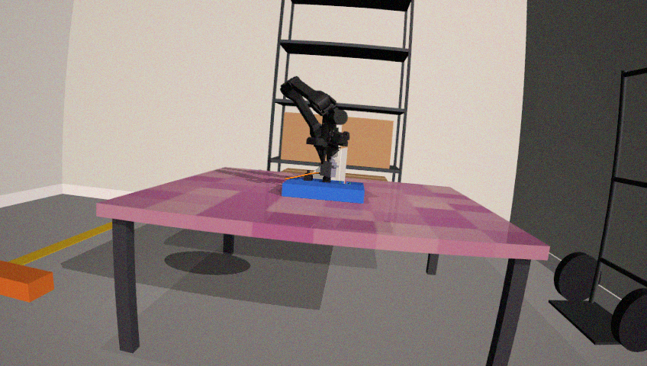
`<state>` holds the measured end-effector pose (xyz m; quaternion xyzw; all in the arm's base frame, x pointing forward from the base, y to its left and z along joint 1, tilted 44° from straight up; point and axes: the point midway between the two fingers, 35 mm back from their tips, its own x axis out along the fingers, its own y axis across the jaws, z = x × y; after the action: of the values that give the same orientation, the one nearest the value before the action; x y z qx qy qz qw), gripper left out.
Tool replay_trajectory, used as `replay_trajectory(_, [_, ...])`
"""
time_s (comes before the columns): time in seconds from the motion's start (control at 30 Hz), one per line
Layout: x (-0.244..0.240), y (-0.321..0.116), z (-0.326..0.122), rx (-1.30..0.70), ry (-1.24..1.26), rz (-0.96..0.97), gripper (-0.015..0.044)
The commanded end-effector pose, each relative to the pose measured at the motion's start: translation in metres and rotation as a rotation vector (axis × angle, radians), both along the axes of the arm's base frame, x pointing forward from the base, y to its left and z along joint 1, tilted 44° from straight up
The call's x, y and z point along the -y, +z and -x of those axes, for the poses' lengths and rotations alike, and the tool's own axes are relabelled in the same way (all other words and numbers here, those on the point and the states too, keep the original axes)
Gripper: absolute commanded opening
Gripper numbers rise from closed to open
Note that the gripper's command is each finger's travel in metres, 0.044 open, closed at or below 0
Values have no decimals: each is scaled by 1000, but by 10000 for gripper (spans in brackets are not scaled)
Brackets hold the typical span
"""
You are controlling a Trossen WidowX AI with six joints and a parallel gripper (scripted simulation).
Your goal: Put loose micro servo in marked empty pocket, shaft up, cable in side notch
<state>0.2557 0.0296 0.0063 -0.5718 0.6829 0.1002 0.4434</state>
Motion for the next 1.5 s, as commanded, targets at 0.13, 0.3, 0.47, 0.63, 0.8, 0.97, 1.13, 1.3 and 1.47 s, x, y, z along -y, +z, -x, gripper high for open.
replay_trajectory(0.13, [0, 3, 2, 10, -2, -8, 0])
replay_trajectory(0.3, [0, 3, 4, 10, -2, -8, 0])
replay_trajectory(0.47, [1, 4, 5, 10, -2, -8, 0])
replay_trajectory(0.63, [2, 4, 6, 10, -2, -8, 0])
replay_trajectory(0.8, [-1, 2, 2, 11, -2, -8, 0])
replay_trajectory(0.97, [-12, -6, -13, 12, -2, -9, 0])
replay_trajectory(1.13, [-22, -16, -28, 13, -2, -10, 0])
replay_trajectory(1.3, [-30, -22, -39, 14, -2, -10, 0])
replay_trajectory(1.47, [-36, -27, -38, 14, -2, -11, 0])
